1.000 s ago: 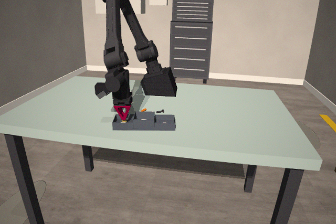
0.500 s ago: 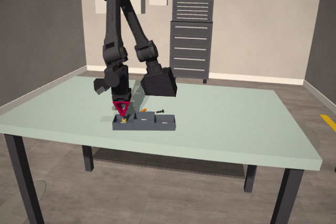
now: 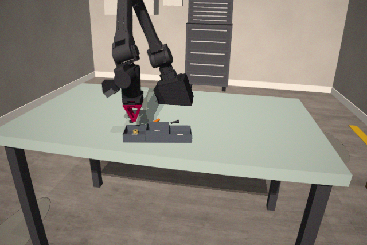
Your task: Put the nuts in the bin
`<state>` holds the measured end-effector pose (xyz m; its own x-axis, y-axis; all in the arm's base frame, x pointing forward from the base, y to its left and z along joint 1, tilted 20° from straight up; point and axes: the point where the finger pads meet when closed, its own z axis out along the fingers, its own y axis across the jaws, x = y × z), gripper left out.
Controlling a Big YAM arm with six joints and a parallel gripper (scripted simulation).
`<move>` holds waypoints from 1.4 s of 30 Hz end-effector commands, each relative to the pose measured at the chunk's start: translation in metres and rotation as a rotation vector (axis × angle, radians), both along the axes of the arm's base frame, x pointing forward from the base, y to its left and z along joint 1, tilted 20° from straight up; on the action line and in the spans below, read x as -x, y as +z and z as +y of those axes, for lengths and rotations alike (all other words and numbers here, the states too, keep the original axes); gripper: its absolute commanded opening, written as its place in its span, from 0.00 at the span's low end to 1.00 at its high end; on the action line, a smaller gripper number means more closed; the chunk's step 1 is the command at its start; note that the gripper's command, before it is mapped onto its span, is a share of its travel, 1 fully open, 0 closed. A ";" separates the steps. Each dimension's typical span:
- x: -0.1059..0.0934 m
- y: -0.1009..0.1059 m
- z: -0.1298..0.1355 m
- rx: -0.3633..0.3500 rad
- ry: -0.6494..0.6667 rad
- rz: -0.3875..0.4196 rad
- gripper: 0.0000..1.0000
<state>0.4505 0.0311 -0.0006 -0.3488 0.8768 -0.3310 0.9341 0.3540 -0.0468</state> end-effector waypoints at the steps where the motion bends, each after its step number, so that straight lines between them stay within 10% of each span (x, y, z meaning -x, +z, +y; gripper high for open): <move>1: -0.016 0.023 0.016 -0.006 0.008 -0.056 0.30; 42: -0.008 0.003 0.016 -0.001 0.008 -0.031 0.30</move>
